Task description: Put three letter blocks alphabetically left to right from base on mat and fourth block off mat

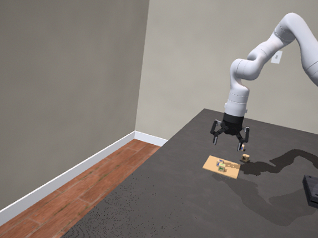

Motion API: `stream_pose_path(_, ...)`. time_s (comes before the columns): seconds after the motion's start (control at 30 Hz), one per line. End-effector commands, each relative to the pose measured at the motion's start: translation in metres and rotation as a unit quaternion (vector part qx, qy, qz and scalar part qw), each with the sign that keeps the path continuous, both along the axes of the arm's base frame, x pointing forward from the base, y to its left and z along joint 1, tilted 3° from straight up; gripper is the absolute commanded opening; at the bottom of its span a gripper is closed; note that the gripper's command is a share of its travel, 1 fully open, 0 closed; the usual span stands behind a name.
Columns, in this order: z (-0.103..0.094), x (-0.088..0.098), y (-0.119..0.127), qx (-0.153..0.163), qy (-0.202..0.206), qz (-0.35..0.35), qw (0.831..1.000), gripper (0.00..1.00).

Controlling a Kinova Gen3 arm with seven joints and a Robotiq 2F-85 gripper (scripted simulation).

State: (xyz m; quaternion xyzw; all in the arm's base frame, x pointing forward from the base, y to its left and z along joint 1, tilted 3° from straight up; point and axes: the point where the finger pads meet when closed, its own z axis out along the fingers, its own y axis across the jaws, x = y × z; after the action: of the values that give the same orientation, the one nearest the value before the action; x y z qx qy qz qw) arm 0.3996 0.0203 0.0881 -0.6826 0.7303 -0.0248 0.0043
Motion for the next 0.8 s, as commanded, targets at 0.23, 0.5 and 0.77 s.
stream_pose_path(0.23, -0.003, 0.008, -0.035, 0.002, -0.004, -0.087, 0.996, 0.41)
stream_pose_path(0.5, -0.003, 0.008, -0.035, 0.002, -0.004, -0.087, 0.996, 0.41)
stream_pose_path(0.77, -0.003, 0.008, -0.035, 0.002, -0.004, -0.087, 0.996, 0.41)
